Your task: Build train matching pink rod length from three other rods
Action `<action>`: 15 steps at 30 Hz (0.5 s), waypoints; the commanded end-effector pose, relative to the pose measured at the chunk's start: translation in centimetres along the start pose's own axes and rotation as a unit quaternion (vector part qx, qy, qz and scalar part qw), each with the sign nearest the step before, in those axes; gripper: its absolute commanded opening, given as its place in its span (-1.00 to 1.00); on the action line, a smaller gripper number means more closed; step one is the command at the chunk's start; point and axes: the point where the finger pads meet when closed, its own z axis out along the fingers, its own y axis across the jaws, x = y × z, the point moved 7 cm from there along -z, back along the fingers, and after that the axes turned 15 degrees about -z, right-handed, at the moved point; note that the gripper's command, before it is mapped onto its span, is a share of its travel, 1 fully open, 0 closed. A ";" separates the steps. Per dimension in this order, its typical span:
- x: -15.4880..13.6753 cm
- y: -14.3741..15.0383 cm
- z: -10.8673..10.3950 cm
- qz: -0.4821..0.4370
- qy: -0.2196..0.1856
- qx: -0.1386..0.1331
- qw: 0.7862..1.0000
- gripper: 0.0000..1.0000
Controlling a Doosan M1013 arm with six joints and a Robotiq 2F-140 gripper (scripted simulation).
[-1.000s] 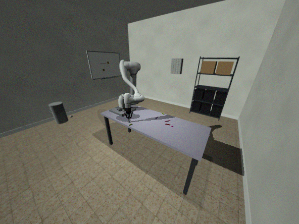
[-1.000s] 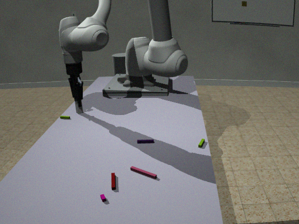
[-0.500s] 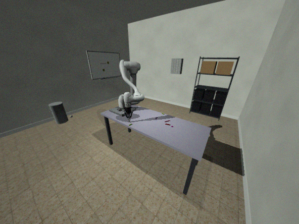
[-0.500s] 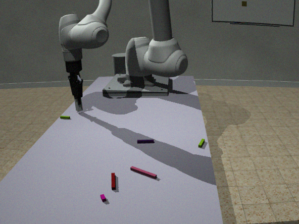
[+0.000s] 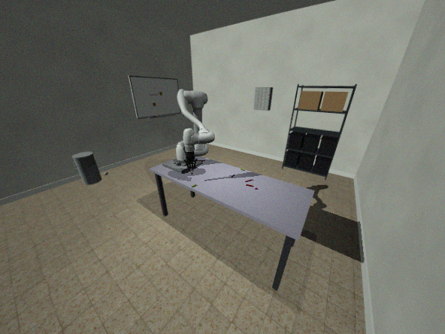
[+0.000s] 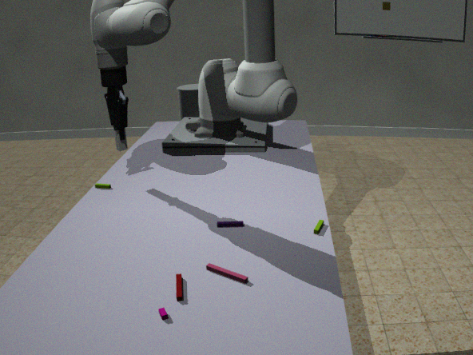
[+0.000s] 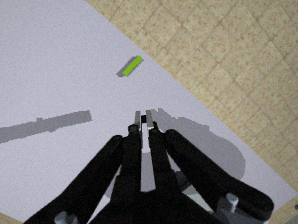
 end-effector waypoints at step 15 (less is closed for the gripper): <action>0.2 -1.0 -0.6 0.009 0.000 0.000 1.000 -0.75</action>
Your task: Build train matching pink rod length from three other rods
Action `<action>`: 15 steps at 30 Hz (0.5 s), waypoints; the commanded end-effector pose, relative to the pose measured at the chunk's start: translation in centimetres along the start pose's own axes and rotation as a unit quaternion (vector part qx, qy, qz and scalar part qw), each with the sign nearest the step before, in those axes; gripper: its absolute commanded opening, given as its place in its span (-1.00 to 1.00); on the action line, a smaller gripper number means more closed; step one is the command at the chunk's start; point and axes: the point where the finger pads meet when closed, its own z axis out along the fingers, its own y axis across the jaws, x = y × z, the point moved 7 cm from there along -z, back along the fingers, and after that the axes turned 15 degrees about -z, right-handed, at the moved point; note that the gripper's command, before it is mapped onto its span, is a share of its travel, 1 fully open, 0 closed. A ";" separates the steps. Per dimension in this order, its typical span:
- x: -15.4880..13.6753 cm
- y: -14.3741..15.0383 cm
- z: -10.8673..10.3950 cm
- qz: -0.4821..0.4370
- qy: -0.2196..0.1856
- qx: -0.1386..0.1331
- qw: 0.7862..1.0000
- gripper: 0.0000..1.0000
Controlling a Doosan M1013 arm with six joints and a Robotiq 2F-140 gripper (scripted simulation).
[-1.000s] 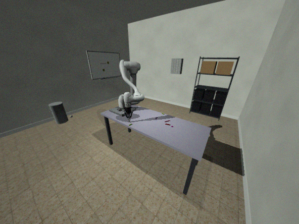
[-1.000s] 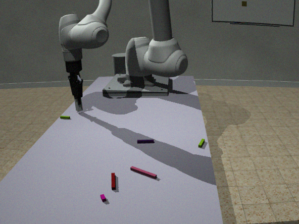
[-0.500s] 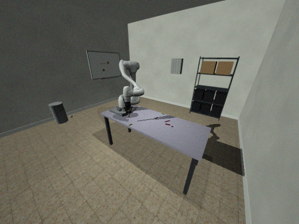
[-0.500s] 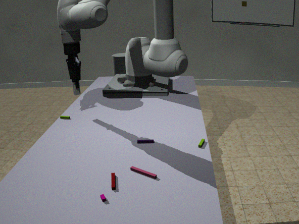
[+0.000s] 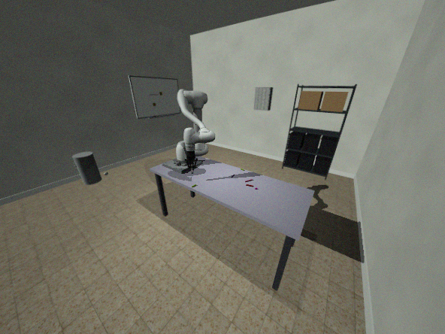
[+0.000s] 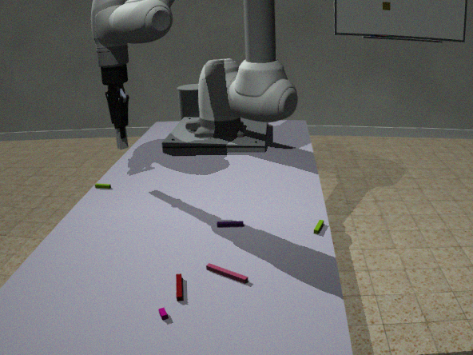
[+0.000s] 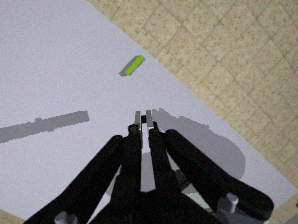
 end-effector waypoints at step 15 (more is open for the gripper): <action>-0.2 -16.3 -0.2 0.143 0.002 -0.001 0.990 -0.75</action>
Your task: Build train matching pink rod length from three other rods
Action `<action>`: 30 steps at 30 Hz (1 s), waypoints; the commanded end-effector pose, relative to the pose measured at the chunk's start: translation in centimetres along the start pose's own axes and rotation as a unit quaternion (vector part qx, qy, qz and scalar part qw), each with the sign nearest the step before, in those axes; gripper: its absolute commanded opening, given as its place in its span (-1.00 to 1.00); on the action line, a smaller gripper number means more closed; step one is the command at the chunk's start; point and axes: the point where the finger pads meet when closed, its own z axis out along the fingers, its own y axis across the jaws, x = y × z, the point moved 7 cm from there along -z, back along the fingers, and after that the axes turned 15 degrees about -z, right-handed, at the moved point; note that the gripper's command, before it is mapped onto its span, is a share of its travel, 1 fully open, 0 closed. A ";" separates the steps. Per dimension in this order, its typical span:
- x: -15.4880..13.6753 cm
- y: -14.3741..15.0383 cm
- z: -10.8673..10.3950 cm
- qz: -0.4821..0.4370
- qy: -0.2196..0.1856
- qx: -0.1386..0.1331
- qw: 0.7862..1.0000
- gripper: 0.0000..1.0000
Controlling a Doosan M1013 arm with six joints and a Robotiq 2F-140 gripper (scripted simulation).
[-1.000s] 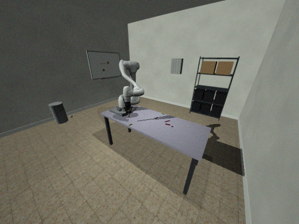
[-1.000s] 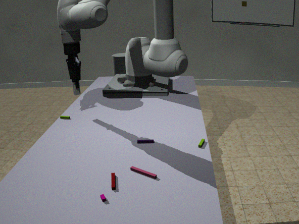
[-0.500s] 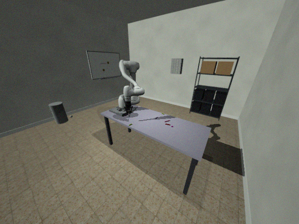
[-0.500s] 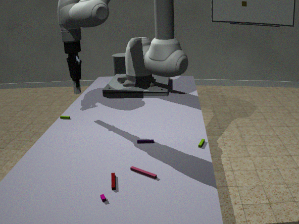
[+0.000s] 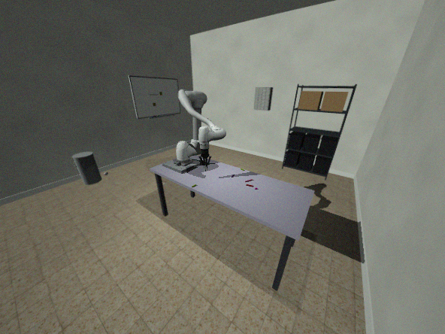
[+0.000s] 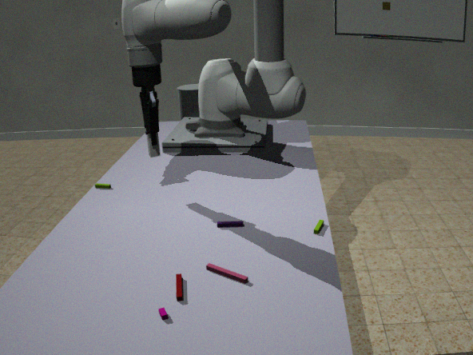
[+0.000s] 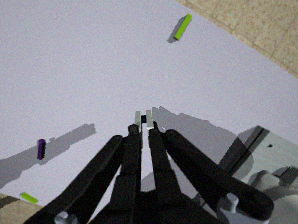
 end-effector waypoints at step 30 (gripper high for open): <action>-14.2 -19.6 0.3 0.202 0.001 -0.005 0.979 -0.75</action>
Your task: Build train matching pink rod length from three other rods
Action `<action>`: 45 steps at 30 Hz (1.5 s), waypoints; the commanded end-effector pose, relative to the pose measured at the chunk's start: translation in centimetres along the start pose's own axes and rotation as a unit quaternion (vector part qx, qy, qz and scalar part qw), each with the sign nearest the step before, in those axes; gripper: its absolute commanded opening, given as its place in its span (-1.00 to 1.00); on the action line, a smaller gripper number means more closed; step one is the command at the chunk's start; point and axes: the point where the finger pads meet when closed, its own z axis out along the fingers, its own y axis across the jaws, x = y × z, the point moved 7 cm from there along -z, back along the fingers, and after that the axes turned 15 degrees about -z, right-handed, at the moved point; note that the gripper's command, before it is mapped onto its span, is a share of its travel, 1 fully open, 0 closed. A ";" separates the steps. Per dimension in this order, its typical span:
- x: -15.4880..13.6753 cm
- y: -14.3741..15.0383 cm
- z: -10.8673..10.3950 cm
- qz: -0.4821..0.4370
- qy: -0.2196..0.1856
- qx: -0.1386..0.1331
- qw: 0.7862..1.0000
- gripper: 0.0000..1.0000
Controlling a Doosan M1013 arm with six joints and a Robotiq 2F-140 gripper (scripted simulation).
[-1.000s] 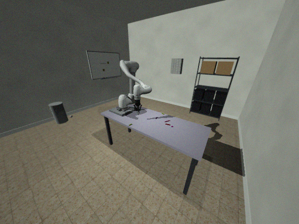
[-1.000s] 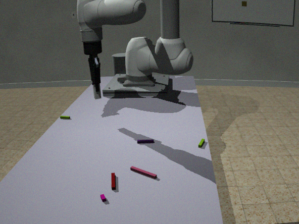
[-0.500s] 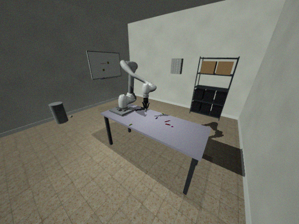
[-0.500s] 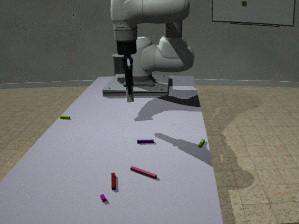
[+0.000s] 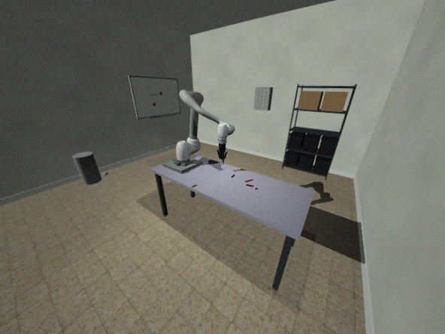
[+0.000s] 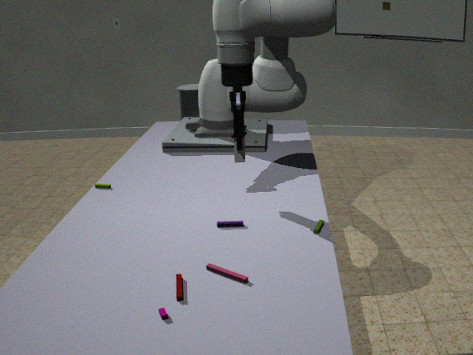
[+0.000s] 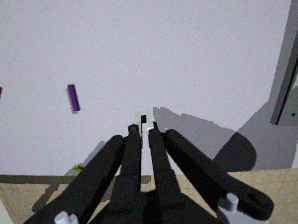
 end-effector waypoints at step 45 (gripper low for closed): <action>0.0 0.0 8.8 0.000 0.000 0.000 1.000 -0.75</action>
